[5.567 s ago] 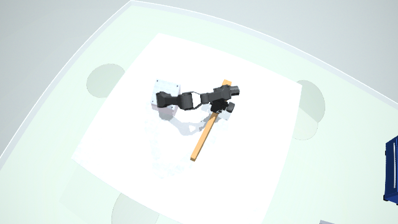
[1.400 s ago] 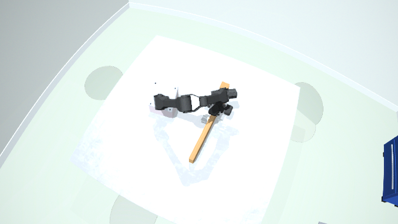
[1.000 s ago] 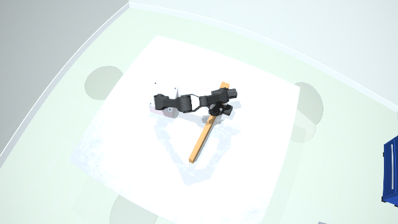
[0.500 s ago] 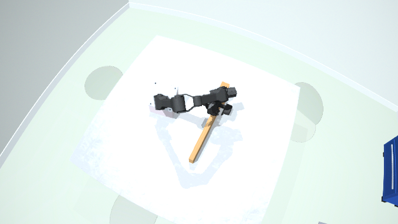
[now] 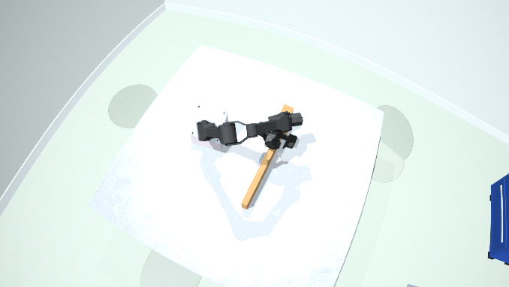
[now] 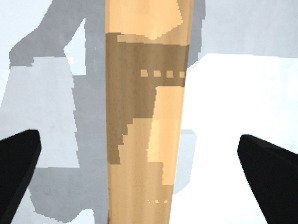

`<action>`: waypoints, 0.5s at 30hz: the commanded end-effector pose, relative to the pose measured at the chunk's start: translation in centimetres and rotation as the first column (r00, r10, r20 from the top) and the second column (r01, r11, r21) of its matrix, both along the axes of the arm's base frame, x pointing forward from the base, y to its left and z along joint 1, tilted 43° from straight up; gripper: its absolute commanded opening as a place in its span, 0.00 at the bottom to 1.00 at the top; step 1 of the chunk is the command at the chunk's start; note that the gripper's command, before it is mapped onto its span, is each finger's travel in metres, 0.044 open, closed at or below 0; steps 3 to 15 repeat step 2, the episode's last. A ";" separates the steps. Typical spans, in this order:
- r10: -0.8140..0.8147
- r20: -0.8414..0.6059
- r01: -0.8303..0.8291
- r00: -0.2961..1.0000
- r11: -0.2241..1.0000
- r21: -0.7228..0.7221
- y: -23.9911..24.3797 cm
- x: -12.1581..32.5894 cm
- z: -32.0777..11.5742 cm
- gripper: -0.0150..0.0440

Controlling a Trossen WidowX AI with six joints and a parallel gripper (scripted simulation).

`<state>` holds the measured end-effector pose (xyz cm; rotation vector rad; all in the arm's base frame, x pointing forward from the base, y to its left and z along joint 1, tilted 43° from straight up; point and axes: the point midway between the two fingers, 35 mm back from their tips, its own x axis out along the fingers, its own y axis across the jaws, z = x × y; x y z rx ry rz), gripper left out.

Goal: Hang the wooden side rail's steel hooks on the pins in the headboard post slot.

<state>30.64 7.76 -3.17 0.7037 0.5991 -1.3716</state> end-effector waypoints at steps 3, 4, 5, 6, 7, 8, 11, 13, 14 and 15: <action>0.001 0.001 -0.001 1.000 1.000 0.001 0.1 0.0 0.0 1.00; 0.001 0.001 -0.001 1.000 1.000 0.001 0.1 0.0 0.0 1.00; 0.001 0.001 -0.001 1.000 1.000 0.001 0.1 0.0 0.0 1.00; 0.001 0.001 -0.001 1.000 1.000 0.001 0.1 0.0 0.0 1.00; 0.001 0.001 -0.001 1.000 1.000 0.001 0.1 0.0 0.0 1.00; 0.001 0.001 -0.001 1.000 1.000 0.001 0.1 0.0 0.0 1.00; 0.001 0.001 -0.001 1.000 1.000 0.001 0.1 0.0 0.0 1.00; 0.001 0.001 -0.001 1.000 1.000 0.001 0.1 0.0 0.0 1.00; 0.001 0.001 -0.001 1.000 1.000 0.001 0.1 0.0 0.0 1.00; 0.001 0.001 -0.001 1.000 1.000 0.001 0.1 0.0 0.0 1.00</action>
